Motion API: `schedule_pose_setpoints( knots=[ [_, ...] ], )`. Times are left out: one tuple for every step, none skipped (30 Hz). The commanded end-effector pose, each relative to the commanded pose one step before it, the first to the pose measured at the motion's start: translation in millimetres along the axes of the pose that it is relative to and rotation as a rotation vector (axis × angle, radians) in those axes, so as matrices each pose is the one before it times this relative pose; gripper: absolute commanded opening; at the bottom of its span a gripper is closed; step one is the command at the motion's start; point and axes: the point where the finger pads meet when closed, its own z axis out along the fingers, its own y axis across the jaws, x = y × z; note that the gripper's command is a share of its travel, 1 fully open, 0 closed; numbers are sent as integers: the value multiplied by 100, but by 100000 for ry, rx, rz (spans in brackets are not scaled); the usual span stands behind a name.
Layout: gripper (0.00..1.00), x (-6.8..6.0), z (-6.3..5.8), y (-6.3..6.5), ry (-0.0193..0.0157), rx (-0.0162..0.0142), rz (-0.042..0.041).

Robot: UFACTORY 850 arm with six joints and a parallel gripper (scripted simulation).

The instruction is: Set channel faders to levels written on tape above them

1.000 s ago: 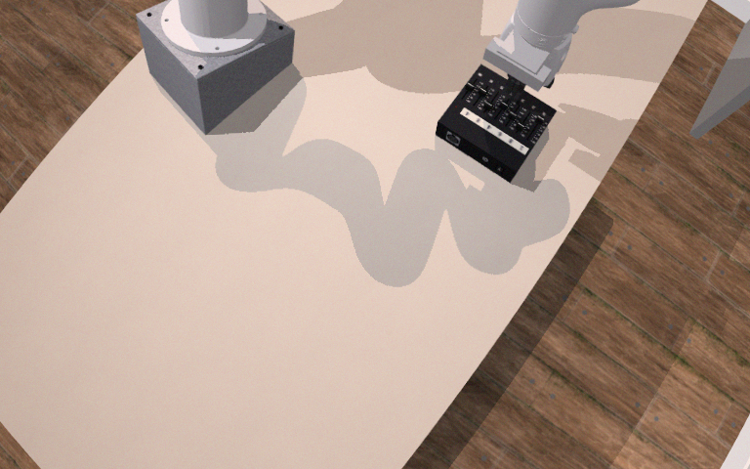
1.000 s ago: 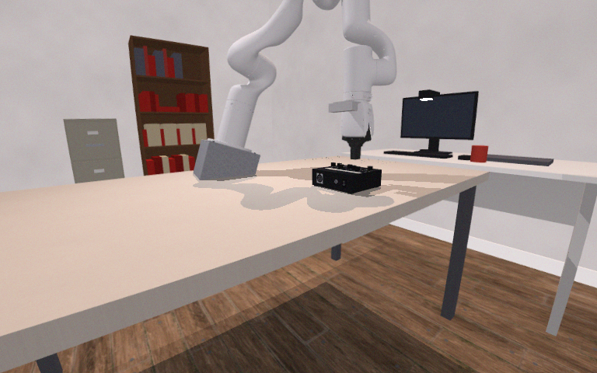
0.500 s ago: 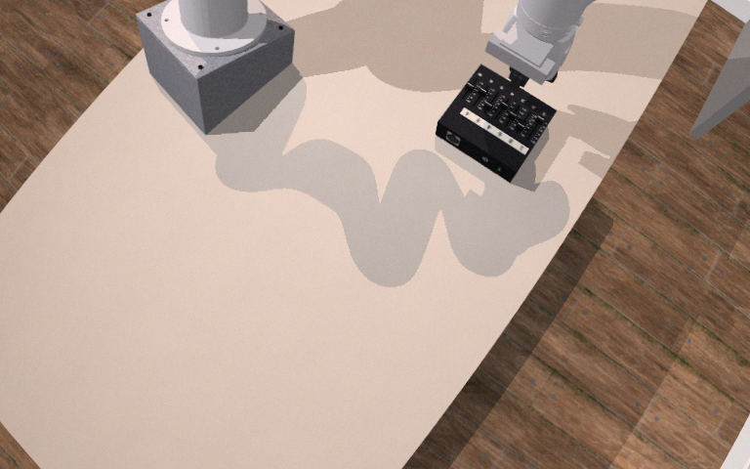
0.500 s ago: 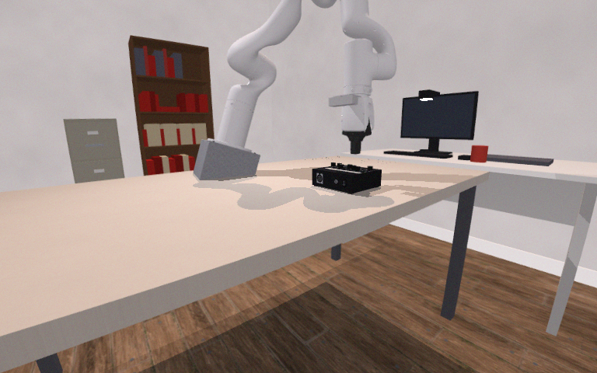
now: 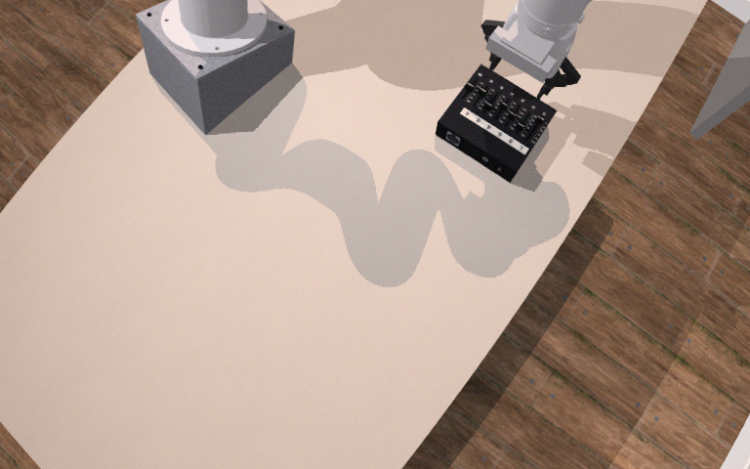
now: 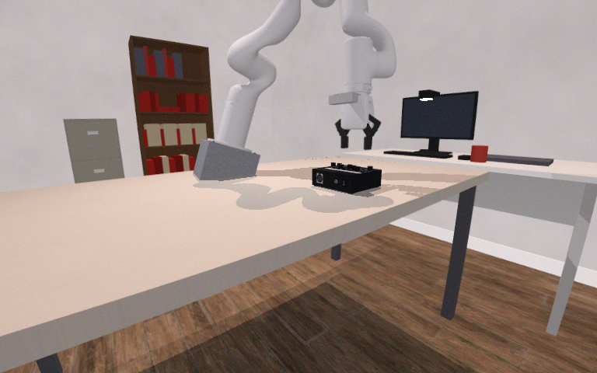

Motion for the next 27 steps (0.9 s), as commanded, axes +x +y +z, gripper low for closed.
schedule_pose_setpoints(
  knots=[
    [100,-31,-1317,-101,-15,190,-43],
    [100,0,-404,0,0,0,0],
    [100,0,-435,0,0,0,0],
    [100,0,-461,0,0,0,0],
    [100,0,-480,0,0,0,0],
    [100,0,-492,0,0,0,0],
    [100,0,-496,0,0,0,0],
    [100,0,-491,0,0,0,0],
    [100,0,-476,0,0,0,0],
    [100,0,-452,0,1,0,0],
    [100,0,0,0,0,0,0],
    [100,0,0,0,0,0,0],
    [100,0,-420,0,-1,0,0],
    [100,0,-379,0,-1,0,0],
    [100,0,-329,0,0,0,0],
    [100,0,-273,0,1,0,0],
    [100,0,-217,0,-1,0,0],
    [100,0,-159,0,0,0,0],
    [100,0,-104,0,1,0,0],
    [100,0,-57,0,1,0,0],
    [100,0,-23,0,0,0,0],
    [100,0,-3,0,0,0,0],
    [100,0,0,0,0,0,0],
    [100,0,0,0,0,0,0],
    [100,0,0,0,0,0,0],
    [100,0,0,0,0,0,0],
    [100,0,0,0,0,0,0]
  ],
)
